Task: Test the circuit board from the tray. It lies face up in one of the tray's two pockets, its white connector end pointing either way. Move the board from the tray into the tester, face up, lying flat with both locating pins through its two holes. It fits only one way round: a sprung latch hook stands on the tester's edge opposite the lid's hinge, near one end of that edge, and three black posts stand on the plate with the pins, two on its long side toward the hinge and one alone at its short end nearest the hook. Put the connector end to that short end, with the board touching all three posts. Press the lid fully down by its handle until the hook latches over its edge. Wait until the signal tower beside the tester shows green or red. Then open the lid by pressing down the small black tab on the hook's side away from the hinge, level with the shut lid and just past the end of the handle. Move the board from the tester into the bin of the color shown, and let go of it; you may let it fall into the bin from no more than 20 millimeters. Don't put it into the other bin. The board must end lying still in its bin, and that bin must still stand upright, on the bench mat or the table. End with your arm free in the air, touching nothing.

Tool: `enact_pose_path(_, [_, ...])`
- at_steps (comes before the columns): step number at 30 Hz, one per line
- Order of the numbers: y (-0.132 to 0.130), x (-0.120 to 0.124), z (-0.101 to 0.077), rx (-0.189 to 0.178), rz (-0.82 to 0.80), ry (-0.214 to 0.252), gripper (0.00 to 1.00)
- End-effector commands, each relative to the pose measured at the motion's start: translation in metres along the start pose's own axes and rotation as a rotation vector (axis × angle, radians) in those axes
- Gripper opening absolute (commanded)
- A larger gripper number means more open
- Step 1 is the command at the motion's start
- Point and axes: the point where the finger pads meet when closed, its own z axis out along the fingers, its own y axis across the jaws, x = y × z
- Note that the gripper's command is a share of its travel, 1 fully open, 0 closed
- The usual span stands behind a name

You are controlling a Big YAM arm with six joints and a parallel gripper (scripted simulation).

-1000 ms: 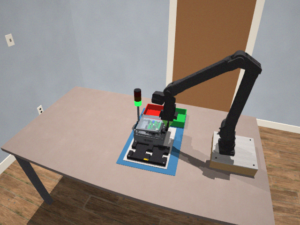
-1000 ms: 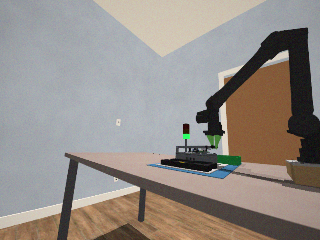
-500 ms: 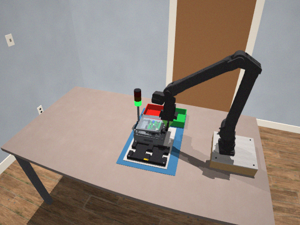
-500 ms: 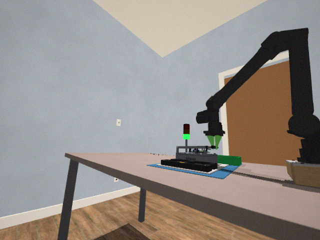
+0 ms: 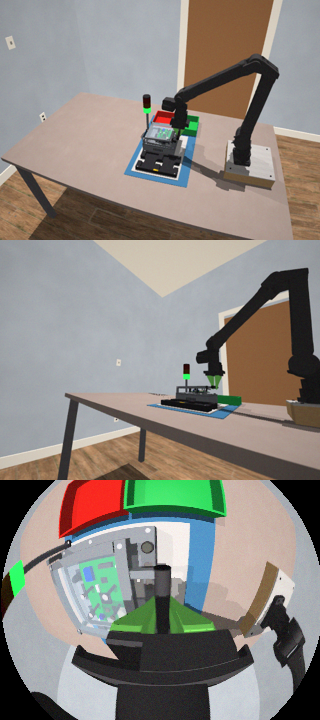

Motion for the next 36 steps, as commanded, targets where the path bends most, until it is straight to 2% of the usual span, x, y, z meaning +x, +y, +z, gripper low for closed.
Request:
enact_pose_path(1, [0.004, 0.002, 0.0, -0.014, -0.004, -0.001, 0.0])
enact_pose_path(16, [0.004, 0.002, -0.002, -0.015, -0.004, -0.001, 0.0])
enact_pose_path(21, [0.009, 0.001, -0.012, -0.026, -0.004, -0.003, 0.0])
enact_pose_path(25, [0.023, -0.001, -0.028, -0.064, -0.003, -0.009, 0.0])
enact_pose_path(36, [0.025, 0.0, -0.039, -0.069, -0.003, -0.01, 0.0])
